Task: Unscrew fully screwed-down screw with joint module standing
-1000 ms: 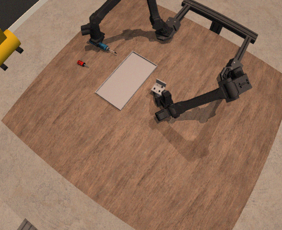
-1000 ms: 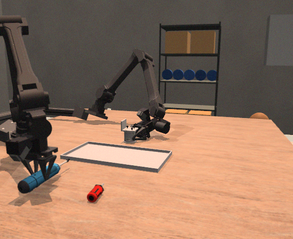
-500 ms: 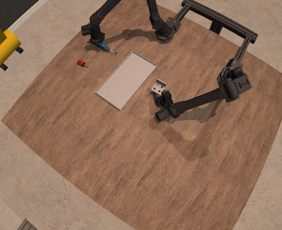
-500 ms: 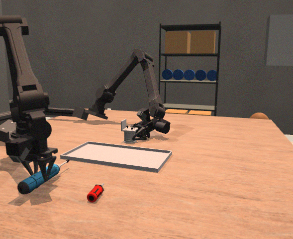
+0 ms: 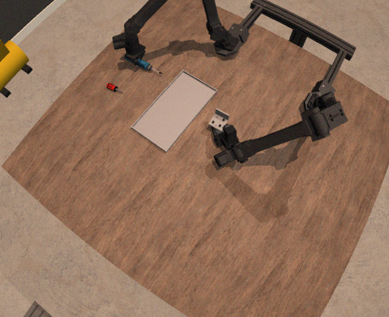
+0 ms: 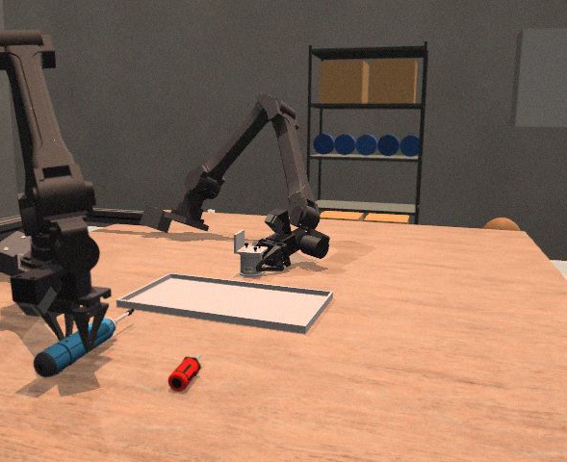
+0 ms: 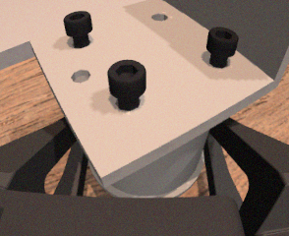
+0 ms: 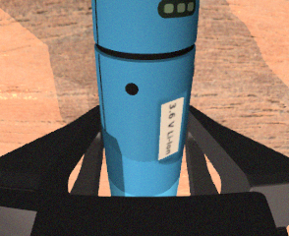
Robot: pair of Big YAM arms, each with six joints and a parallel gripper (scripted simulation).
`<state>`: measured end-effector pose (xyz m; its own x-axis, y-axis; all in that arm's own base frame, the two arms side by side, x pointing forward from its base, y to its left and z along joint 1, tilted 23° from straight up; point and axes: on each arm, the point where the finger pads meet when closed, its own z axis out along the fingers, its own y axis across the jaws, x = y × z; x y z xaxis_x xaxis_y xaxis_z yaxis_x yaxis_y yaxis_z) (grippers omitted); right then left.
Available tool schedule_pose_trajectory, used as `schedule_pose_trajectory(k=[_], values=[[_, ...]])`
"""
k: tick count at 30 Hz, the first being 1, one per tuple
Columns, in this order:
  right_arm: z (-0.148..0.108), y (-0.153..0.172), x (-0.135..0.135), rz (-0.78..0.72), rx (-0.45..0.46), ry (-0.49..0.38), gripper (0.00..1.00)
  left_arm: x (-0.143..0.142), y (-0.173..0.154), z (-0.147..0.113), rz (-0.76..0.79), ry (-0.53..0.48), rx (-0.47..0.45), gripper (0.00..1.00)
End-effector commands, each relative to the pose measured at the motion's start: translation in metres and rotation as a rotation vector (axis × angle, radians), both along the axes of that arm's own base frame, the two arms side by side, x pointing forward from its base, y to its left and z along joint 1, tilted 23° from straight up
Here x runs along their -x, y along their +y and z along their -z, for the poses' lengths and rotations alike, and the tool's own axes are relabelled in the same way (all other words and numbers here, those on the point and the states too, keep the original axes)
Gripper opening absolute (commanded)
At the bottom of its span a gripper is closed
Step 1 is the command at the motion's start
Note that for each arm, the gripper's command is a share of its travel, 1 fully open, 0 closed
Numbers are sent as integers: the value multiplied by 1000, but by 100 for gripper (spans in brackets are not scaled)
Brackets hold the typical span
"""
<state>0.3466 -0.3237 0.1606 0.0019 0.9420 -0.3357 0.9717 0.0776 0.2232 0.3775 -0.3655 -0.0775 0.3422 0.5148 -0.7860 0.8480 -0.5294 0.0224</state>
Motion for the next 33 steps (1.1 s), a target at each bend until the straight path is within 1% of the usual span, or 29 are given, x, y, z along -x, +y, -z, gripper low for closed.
schedule_pose_trajectory(k=[1,4,5,9,10,14,21,22,26,27,33], values=[[-6,-6,1,0,15,-16,42,-6,-4,-6,2,-17,12,59],[-3,-5,1,0,11,-12,42,-6,-4,-6,2,-17,12,59],[-12,-5,-5,-1,18,-23,42,-6,-4,-6,2,-17,12,59],[-12,-5,-5,-1,18,-23,42,-6,-4,-6,2,-17,12,59],[-5,-6,0,-1,12,-14,42,-6,-4,-6,2,-17,12,59],[0,-5,2,0,2,-2,42,-6,-4,-6,2,-17,12,59],[-3,-5,1,0,13,-15,42,-6,-4,-6,2,-17,12,59],[-10,-5,-4,-1,15,-19,42,-6,-4,-6,2,-17,12,59],[-10,-5,-4,-1,15,-19,42,-6,-4,-6,2,-17,12,59],[-4,-6,0,0,13,-15,42,-6,-4,-6,2,-17,12,59],[1,-5,2,0,6,-8,42,-6,-4,-6,2,-17,12,59]])
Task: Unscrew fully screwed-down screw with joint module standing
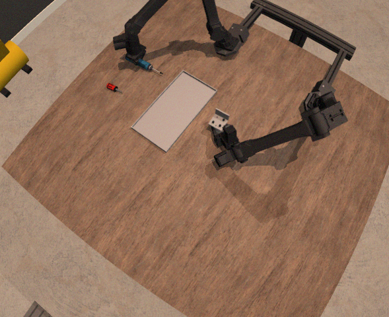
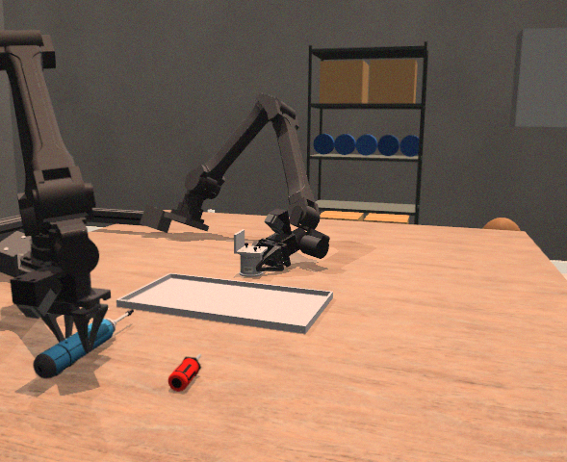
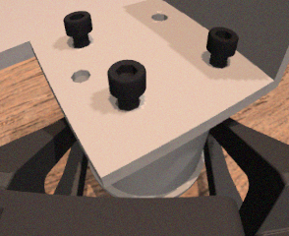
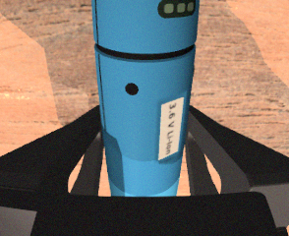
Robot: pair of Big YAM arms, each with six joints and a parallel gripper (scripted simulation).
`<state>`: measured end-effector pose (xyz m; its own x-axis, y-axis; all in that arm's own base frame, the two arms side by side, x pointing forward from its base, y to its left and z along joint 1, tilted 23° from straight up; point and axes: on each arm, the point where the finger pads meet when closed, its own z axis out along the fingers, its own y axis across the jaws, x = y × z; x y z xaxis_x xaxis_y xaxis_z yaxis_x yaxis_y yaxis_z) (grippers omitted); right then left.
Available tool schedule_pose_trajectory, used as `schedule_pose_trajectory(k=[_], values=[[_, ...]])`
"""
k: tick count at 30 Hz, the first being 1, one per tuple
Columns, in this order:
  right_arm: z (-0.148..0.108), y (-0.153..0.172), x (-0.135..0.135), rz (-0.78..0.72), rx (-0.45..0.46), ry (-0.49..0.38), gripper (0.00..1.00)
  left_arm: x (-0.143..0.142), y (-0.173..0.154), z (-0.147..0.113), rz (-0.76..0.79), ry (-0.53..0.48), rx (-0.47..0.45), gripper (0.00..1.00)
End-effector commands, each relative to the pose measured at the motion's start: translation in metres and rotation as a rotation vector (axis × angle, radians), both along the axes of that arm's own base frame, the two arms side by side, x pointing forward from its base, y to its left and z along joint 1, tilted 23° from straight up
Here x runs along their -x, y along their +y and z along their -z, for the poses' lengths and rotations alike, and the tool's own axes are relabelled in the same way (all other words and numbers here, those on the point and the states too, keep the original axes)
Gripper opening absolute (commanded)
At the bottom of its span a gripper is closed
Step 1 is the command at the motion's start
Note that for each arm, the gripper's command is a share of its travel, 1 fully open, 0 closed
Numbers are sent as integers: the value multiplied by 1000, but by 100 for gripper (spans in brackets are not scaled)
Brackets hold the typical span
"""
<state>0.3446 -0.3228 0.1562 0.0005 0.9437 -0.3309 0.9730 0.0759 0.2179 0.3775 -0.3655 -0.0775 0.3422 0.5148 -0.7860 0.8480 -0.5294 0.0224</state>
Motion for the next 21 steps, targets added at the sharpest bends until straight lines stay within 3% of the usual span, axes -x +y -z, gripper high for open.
schedule_pose_trajectory(k=[1,14,15,21], values=[[-13,-6,-6,-1,19,-24,42,-6,-4,-6,2,-17,12,59],[-2,-5,1,0,6,-7,42,-6,-4,-6,2,-17,12,59],[-12,-5,-6,-1,18,-22,42,-6,-4,-6,2,-17,12,59],[-12,-5,-6,-1,18,-22,42,-6,-4,-6,2,-17,12,59]])
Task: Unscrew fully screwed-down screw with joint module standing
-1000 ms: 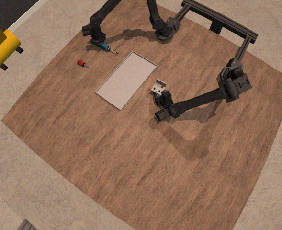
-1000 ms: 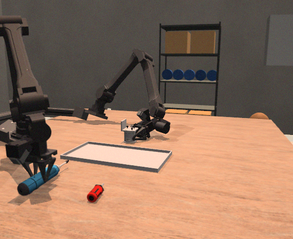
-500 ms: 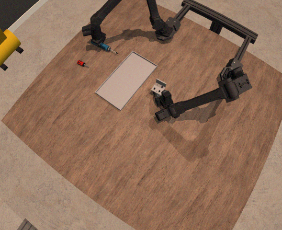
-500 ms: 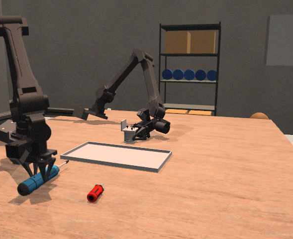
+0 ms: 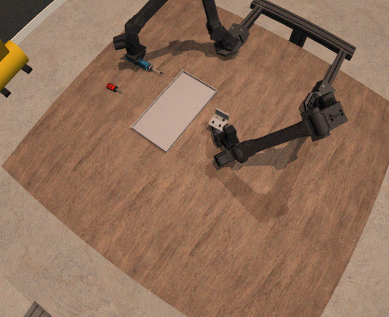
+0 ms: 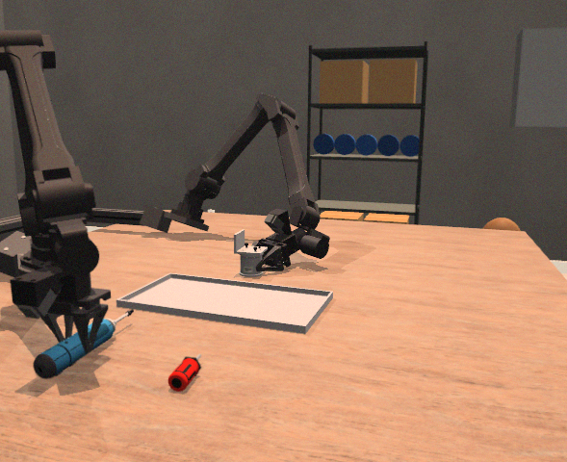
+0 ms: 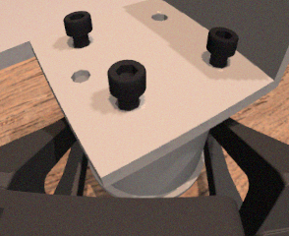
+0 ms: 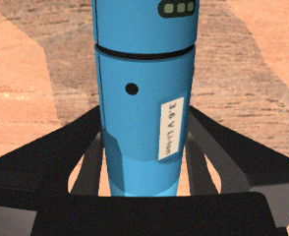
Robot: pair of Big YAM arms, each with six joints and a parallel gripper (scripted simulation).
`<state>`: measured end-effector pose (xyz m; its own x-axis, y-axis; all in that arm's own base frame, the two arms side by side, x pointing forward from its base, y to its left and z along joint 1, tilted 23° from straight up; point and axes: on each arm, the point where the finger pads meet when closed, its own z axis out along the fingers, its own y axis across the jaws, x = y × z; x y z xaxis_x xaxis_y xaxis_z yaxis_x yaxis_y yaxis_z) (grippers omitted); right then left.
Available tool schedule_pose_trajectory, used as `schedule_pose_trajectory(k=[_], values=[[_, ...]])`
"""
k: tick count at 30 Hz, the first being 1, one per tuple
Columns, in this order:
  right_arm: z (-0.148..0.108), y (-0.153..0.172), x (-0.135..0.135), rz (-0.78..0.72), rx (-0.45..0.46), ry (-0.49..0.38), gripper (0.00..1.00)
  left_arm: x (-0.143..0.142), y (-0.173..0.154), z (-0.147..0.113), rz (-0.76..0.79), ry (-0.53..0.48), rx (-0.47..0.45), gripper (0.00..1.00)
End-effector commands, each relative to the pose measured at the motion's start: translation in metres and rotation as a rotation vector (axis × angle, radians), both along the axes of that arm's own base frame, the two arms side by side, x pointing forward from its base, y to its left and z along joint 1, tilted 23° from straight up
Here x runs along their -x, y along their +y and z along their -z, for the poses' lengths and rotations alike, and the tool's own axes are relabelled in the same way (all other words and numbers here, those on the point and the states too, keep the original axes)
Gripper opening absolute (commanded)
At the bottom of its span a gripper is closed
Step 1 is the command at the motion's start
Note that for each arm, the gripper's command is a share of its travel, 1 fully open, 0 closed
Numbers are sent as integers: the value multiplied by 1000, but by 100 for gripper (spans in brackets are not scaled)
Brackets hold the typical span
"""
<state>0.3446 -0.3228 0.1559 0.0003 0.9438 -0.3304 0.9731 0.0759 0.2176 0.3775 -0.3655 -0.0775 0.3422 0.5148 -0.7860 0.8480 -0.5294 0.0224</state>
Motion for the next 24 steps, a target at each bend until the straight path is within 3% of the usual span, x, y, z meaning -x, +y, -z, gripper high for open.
schedule_pose_trajectory(k=[1,6,7,23,24], values=[[-12,-6,-6,-1,18,-23,42,-6,-4,-6,2,-17,12,59],[-12,-6,-6,-1,18,-23,42,-6,-4,-6,2,-17,12,59],[-12,-6,-6,-1,18,-23,49,-6,-4,-6,2,-17,12,59],[-12,-6,-6,-1,18,-23,49,-6,-4,-6,2,-17,12,59],[-12,-6,-6,-1,18,-23,57,-6,-4,-6,2,-17,12,59]])
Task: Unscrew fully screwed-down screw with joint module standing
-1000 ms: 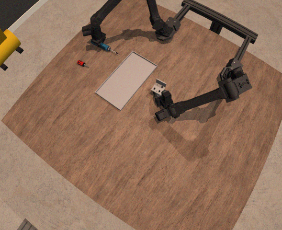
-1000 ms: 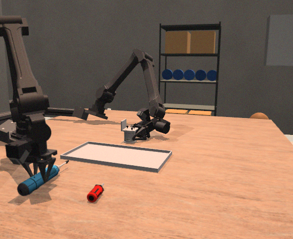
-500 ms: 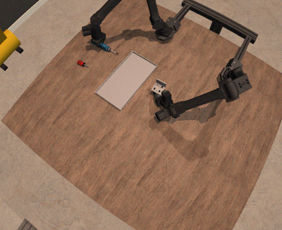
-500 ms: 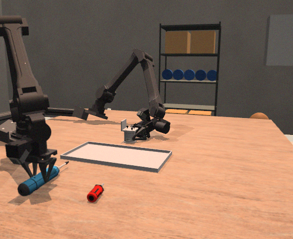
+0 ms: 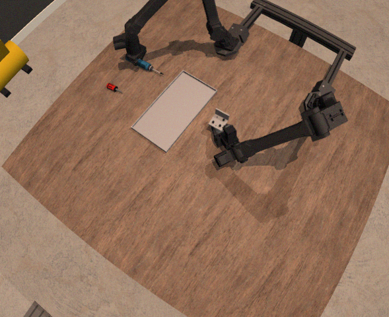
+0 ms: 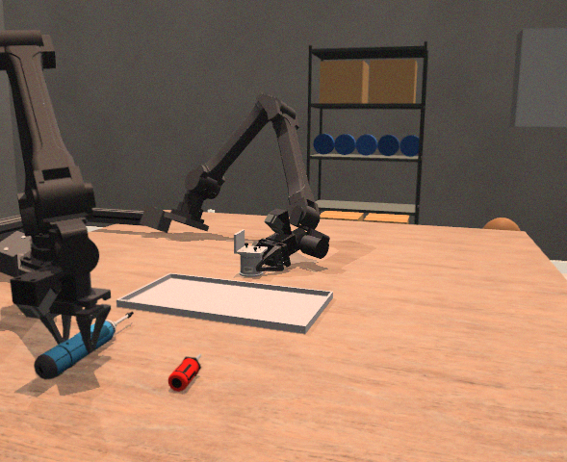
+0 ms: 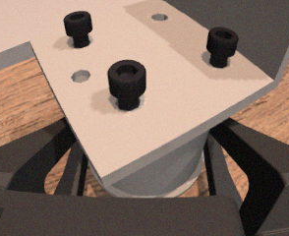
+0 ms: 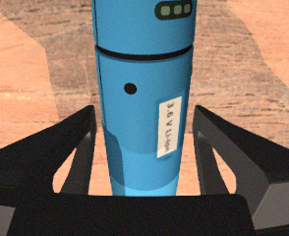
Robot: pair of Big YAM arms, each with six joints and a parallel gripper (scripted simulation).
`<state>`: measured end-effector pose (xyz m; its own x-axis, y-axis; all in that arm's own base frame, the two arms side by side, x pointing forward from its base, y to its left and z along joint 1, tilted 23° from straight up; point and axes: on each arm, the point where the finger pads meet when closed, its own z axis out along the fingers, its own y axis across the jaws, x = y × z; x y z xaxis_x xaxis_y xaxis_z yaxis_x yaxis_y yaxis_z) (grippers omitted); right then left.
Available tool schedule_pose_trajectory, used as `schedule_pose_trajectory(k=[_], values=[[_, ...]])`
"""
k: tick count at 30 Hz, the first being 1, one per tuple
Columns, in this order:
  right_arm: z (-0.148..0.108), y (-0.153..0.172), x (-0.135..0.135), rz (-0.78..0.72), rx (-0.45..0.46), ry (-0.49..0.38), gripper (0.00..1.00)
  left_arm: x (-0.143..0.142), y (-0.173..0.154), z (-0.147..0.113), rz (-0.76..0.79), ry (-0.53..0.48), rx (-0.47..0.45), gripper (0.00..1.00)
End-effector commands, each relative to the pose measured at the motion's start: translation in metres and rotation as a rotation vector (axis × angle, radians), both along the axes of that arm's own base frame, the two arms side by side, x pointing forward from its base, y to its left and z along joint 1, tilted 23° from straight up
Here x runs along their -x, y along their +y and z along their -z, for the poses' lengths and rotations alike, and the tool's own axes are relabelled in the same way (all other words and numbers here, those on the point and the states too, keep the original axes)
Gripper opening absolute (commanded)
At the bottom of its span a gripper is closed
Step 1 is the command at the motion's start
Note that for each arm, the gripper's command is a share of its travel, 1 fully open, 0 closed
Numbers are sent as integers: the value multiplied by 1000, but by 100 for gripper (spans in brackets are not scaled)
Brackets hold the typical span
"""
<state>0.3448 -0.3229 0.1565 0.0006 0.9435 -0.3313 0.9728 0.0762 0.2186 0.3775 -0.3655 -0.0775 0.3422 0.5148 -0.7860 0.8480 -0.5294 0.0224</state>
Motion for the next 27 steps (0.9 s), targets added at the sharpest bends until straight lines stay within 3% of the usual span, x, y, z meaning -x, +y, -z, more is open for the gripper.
schedule_pose_trajectory(k=[1,16,17,27], values=[[-12,-5,-5,-1,17,-21,57,-6,-4,-6,2,-17,12,59],[-12,-5,-5,-1,17,-21,57,-6,-4,-6,2,-17,12,59],[-12,-5,-5,-1,17,-21,65,-6,-4,-6,2,-17,12,59],[-12,-5,-5,-1,17,-21,65,-6,-4,-6,2,-17,12,59]])
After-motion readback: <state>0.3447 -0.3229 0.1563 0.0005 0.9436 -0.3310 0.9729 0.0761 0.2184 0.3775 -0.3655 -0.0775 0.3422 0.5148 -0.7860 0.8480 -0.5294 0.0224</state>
